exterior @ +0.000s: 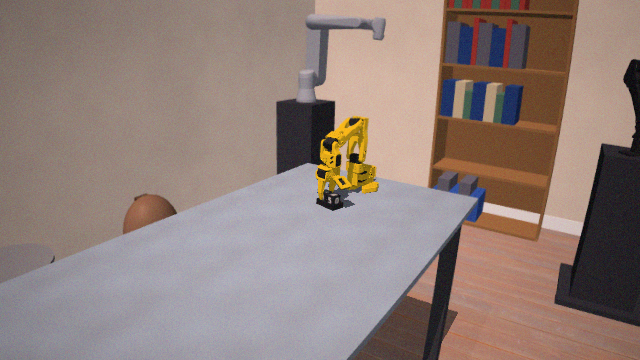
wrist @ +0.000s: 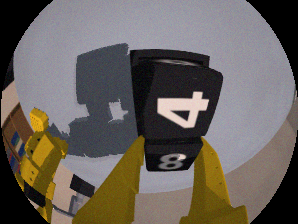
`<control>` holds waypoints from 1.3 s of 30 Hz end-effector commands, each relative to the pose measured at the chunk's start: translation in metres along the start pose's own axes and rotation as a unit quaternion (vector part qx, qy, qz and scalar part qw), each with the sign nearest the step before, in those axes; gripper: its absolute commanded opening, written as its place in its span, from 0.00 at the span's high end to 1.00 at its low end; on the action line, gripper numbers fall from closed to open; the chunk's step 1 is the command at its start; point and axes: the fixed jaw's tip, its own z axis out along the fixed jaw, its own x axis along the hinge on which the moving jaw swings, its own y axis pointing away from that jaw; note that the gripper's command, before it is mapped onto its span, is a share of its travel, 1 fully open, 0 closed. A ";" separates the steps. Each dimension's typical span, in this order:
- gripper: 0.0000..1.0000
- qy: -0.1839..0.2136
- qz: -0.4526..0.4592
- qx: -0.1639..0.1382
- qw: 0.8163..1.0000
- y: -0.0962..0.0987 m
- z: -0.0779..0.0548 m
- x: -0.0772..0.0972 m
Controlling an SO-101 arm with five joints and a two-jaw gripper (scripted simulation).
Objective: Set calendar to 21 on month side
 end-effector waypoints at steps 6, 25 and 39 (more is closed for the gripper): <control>0.80 -0.002 0.005 0.007 1.000 -0.002 -0.001 0.000; 0.65 -0.002 0.005 0.007 1.000 -0.002 -0.001 0.000; 0.64 -0.002 0.005 0.007 1.000 -0.003 -0.008 0.000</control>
